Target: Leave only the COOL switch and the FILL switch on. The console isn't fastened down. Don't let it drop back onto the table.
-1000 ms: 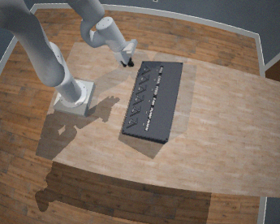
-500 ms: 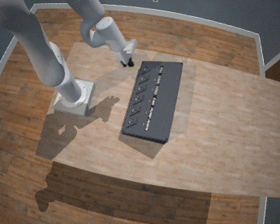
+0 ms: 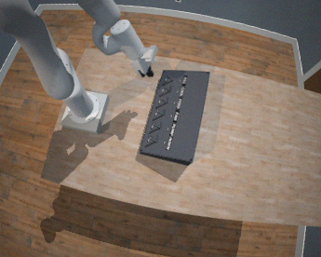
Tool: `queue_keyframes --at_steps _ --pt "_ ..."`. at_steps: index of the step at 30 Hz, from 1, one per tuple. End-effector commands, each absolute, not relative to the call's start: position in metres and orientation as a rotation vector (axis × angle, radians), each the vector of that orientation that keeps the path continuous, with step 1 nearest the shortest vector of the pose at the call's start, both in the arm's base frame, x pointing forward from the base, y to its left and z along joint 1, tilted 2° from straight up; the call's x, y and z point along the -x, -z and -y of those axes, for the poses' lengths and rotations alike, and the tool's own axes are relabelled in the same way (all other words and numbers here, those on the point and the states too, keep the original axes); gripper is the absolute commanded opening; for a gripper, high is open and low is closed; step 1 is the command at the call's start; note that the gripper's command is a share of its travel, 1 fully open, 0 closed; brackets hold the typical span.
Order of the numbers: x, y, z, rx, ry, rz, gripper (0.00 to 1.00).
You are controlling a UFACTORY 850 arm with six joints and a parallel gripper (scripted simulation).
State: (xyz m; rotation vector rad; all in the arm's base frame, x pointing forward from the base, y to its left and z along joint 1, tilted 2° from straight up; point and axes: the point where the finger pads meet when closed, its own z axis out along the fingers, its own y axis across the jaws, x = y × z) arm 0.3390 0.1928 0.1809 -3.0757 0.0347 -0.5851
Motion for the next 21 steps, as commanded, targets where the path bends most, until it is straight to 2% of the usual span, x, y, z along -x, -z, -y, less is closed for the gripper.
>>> queue_keyframes --at_steps 1,21 --pt "-0.341 -0.178 -0.193 3.075 0.587 -0.035 0.00" --pt "-0.354 -0.145 -0.193 3.075 0.587 -0.035 0.00"
